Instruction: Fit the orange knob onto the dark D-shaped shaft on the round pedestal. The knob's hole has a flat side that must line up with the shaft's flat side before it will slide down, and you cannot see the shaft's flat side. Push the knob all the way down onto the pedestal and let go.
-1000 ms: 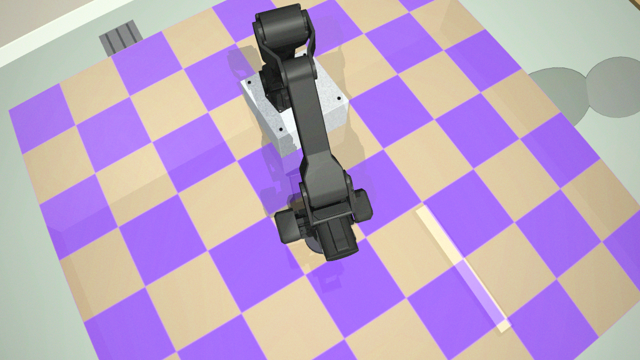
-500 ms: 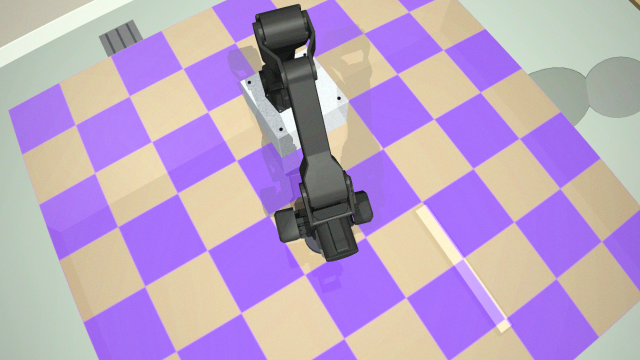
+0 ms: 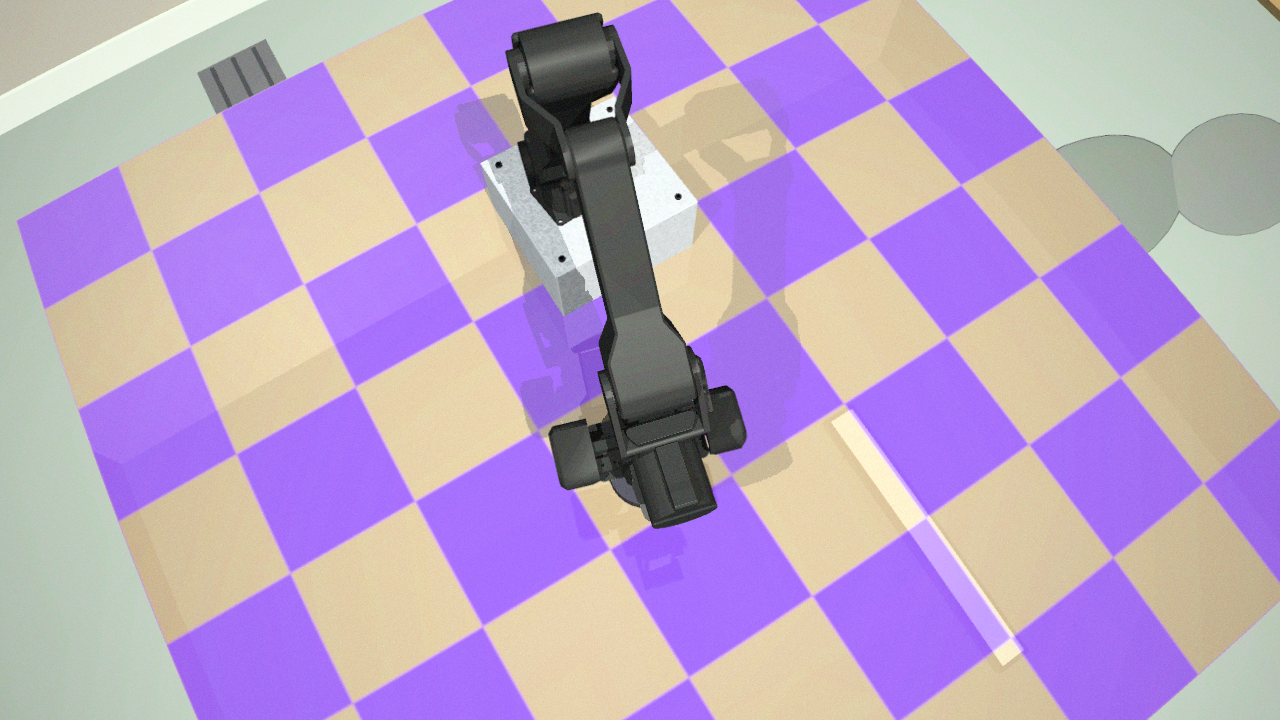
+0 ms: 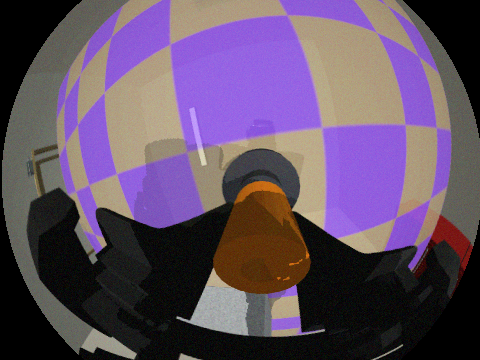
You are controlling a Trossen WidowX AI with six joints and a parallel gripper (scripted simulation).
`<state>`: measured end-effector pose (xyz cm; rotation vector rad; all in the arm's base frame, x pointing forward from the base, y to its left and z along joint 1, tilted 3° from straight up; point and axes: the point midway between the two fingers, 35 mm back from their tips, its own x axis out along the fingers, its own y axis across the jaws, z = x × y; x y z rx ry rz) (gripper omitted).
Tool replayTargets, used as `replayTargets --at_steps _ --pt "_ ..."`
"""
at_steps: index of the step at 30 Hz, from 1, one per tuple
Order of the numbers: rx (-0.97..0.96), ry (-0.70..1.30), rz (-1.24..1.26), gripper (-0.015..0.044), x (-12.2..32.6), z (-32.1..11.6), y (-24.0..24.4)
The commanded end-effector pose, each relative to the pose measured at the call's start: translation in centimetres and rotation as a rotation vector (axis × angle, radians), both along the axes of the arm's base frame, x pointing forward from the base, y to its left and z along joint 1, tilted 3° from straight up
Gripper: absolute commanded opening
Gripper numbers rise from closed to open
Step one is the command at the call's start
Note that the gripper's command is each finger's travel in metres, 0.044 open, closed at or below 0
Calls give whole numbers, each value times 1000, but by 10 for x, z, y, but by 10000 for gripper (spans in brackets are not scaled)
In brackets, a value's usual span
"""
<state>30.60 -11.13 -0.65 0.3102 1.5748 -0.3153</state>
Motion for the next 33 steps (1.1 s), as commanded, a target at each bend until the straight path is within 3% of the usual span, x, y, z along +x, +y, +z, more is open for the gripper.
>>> replayTargets --at_steps 1,18,25,33 --pt "-5 0 0 0 -1 -1 0" --pt "-5 0 0 0 -5 4 2" --pt "-10 0 -199 0 -4 4 1" --pt "-10 0 -210 0 0 1 0"
